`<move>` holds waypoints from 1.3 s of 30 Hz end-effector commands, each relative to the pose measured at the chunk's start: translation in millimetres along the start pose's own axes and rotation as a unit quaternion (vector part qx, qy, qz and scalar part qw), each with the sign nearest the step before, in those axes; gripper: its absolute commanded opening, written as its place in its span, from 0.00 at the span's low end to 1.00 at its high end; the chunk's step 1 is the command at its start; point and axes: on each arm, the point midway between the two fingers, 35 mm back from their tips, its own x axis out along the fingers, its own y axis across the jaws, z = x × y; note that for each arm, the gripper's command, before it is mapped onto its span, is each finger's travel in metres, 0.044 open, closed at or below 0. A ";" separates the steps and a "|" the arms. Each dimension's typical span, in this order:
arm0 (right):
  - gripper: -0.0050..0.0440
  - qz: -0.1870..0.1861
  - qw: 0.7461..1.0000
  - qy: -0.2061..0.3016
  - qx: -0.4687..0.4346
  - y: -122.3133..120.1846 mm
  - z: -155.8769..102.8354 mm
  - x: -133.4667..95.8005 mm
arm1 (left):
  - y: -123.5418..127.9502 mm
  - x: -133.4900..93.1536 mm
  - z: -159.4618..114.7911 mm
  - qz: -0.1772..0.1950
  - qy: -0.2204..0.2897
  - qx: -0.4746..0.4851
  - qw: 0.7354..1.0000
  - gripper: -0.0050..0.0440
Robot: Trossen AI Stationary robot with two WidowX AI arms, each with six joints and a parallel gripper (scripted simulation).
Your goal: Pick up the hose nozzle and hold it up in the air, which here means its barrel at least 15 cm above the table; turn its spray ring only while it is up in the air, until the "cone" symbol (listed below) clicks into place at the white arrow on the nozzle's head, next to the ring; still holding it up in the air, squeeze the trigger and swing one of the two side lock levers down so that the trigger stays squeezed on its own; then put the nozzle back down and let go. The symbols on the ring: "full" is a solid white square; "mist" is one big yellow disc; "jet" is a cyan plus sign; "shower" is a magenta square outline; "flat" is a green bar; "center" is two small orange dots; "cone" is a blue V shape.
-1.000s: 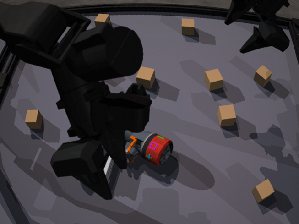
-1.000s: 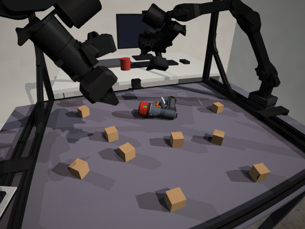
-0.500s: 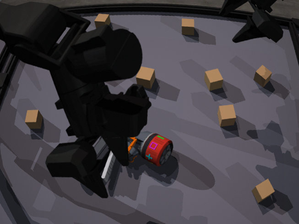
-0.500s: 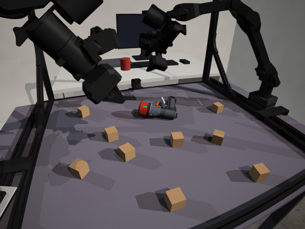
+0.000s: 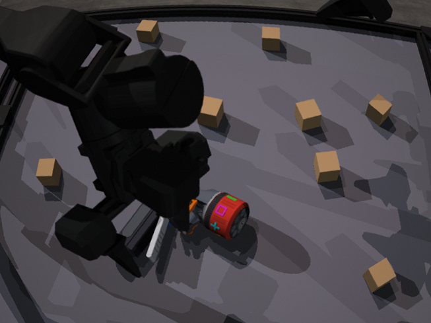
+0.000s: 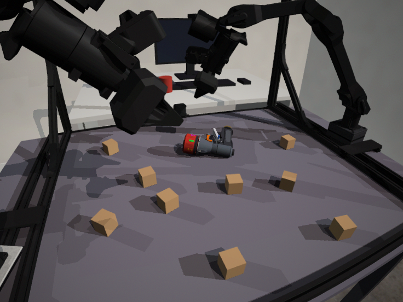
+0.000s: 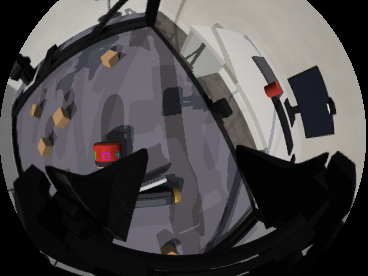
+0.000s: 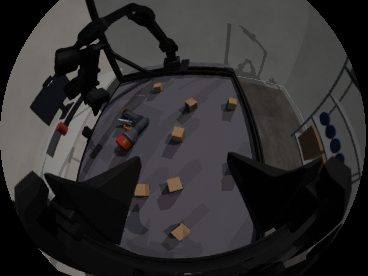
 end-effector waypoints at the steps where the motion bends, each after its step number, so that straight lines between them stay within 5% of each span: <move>1: 0.92 -0.009 0.999 -0.035 0.012 -14.3 10.3 -9.1 | 4.8 6.8 -8.8 0.011 0.024 0.060 0.998 0.92; 26: 0.92 -0.073 0.978 -0.187 0.050 -81.8 52.5 -63.2 | 19.1 10.4 -40.3 0.032 0.125 0.345 0.930 0.92; 39: 0.92 -0.123 0.952 -0.275 0.050 -116.9 69.0 -109.0 | 27.1 8.6 -59.7 0.013 0.193 0.508 0.839 0.92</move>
